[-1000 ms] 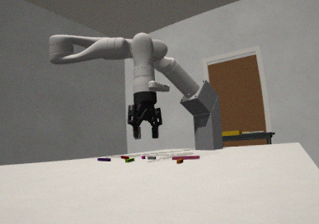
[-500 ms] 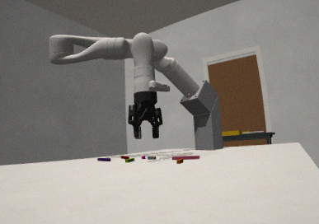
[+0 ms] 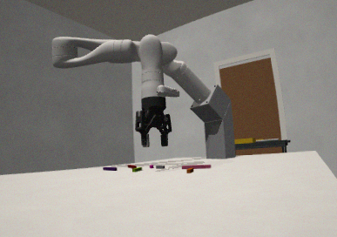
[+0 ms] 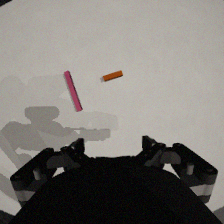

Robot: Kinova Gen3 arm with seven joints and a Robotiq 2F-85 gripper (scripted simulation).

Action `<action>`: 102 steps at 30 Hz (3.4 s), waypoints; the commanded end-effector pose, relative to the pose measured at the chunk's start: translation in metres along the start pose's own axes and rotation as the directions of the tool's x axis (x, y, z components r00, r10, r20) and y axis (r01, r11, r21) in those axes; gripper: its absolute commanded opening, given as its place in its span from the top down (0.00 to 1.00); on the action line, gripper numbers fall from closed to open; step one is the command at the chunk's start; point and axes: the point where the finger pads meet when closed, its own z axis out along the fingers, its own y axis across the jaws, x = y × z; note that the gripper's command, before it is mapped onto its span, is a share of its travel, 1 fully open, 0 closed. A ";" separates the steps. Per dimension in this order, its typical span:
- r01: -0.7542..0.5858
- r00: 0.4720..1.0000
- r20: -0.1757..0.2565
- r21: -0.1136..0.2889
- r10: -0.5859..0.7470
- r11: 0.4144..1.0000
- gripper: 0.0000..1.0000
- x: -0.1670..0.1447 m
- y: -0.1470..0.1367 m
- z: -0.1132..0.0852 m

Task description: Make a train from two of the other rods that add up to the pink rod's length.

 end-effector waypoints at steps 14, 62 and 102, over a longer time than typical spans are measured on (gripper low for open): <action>0.000 1.000 0.000 -0.001 0.000 1.000 0.00 0.000 0.000 0.000; 0.000 1.000 0.000 -0.001 0.000 1.000 0.00 0.000 0.000 0.000; -0.953 0.303 -0.001 0.005 0.953 0.303 0.00 0.113 0.003 -0.008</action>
